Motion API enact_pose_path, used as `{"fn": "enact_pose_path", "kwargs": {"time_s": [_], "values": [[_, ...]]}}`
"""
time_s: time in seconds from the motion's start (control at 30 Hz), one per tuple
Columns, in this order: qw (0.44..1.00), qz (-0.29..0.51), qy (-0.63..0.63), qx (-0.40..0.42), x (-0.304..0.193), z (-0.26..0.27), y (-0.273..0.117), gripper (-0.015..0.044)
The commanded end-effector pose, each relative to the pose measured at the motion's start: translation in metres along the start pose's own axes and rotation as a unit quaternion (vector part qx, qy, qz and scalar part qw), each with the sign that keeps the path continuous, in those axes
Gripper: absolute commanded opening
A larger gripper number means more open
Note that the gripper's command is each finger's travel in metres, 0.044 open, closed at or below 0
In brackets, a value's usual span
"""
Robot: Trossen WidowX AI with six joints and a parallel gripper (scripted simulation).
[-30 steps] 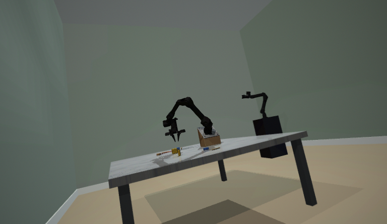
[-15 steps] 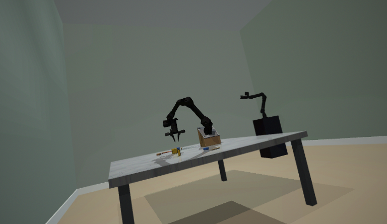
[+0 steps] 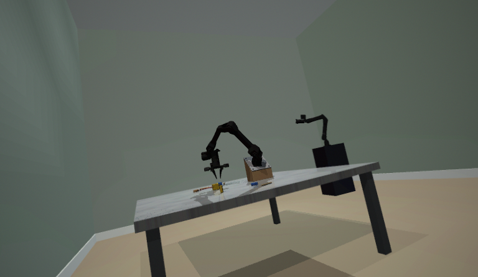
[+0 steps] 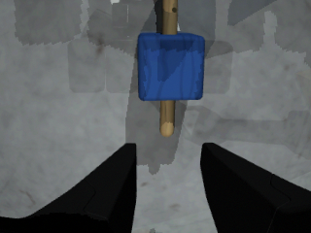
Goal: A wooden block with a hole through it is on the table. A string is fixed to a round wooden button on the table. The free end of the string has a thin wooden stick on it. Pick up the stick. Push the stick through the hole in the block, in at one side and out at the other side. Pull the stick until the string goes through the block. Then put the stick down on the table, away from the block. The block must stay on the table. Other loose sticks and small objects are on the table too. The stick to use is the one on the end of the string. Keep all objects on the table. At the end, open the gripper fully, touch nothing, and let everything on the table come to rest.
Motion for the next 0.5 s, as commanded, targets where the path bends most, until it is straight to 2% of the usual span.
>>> {"fn": "enact_pose_path", "kwargs": {"time_s": [0.0,0.47], "values": [[1.0,0.002,0.003,0.001,0.0,-0.001,0.008,0.0124],[1.0,0.003,0.003,0.0,-0.001,-0.001,0.031,0.0124]]}}
Point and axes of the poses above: the point midway between the two fingers, 35 mm back from their tips, its own y axis out along the fingers, its own z axis across the jaws, x = y × z, the point moved 10 cm from there along -y, back along the fingers, and after that the axes turned 5 degrees about -y, right-handed, at the moved point
